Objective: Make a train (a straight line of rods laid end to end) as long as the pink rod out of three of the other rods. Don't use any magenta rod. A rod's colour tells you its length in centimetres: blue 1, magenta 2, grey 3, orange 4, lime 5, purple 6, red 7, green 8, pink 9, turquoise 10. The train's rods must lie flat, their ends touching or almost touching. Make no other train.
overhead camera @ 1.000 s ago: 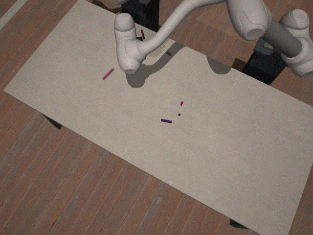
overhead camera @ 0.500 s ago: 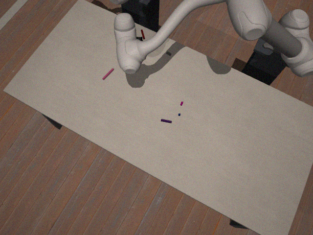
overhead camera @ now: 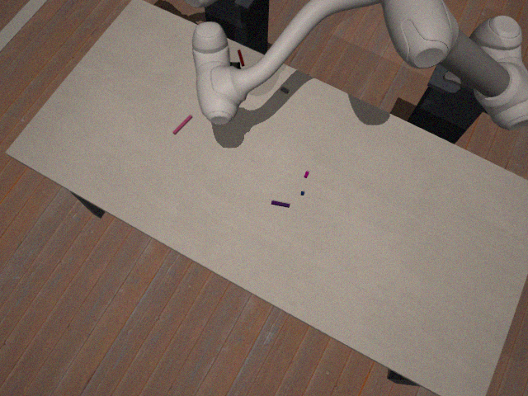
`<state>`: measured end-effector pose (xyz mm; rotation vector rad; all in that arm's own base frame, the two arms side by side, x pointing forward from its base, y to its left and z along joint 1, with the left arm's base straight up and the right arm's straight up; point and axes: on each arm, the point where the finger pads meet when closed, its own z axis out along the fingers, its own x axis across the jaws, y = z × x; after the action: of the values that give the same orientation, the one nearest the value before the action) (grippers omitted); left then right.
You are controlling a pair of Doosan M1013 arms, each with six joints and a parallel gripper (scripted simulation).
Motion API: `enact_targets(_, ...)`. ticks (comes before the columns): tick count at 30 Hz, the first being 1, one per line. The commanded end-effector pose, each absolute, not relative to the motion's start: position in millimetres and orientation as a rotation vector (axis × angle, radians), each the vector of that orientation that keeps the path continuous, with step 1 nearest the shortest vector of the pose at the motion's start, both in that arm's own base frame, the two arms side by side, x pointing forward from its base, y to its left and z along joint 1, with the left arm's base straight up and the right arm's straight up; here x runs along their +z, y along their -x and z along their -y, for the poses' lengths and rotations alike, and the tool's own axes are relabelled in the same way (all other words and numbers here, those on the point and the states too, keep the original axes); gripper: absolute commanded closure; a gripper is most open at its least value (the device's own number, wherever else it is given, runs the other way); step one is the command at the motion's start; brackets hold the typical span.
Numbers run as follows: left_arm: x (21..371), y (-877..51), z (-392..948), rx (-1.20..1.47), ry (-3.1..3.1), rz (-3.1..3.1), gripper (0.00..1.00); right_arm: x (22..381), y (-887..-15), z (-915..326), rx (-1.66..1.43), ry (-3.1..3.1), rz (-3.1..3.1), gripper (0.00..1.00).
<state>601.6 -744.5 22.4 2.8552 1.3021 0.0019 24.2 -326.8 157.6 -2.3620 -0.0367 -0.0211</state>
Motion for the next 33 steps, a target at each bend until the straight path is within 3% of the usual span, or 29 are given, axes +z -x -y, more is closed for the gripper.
enact_targets(1,18,-598,743,-0.002,-2.864,-1.296,0.76,159,-25,324,-0.038,2.356,0.034,0.00)
enact_targets(20,21,-597,743,-0.002,-2.865,-1.297,0.76,159,-25,324,-0.038,2.356,0.034,0.00)
enact_targets(33,92,-599,745,0.000,-2.859,-1.293,0.76,159,-25,324,-0.038,2.356,0.034,0.00)
